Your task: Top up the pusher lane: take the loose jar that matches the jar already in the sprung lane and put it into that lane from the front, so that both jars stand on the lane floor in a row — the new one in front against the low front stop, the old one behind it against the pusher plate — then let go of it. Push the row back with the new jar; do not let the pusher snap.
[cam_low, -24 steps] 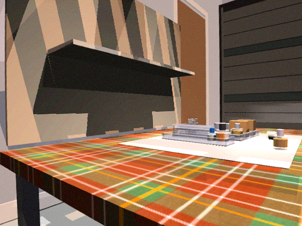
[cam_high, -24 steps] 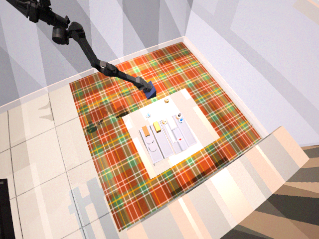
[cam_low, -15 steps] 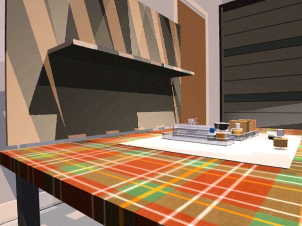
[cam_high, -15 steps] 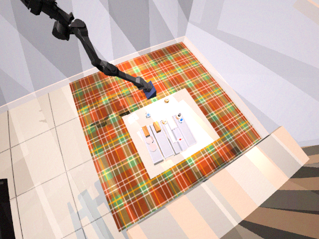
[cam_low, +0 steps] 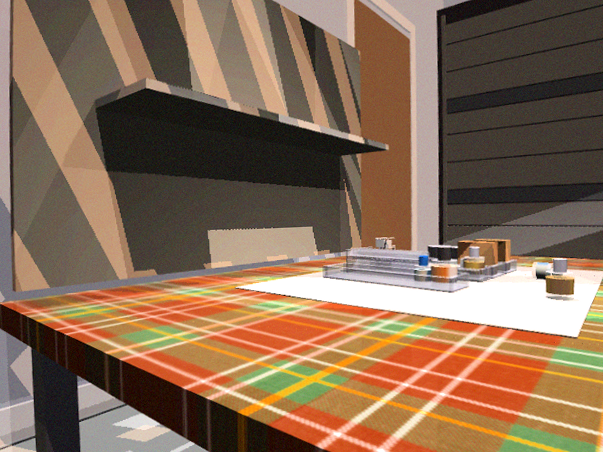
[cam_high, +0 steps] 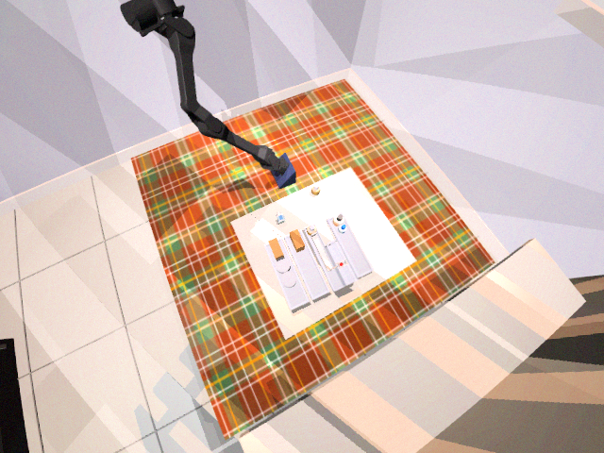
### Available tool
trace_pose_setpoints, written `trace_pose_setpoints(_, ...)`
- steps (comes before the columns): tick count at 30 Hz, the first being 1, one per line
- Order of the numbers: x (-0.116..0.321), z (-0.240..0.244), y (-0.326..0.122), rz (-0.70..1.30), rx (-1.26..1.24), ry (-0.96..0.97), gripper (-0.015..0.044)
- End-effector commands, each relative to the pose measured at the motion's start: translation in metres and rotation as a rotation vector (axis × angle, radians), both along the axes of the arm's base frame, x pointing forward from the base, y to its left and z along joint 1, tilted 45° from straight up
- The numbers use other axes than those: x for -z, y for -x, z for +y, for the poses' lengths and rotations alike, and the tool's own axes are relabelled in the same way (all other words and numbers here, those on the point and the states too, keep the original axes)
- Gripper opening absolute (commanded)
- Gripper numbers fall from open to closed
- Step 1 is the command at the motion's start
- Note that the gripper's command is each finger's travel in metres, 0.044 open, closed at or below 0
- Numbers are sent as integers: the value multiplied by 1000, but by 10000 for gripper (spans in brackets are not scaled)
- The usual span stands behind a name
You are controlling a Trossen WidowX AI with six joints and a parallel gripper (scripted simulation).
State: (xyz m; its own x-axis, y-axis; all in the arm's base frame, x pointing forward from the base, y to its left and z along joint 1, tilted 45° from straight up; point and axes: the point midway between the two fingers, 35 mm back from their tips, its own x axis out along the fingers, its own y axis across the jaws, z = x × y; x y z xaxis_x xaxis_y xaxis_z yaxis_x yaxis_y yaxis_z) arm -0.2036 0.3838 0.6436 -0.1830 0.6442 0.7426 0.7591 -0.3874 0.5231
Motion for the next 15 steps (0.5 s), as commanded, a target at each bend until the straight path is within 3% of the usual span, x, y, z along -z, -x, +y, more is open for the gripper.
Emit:
trace_pose_setpoints(1,40,47,-18,-97,131,127,440)
trace_pose_setpoints(15,206,161,-126,-438,497,634,440)
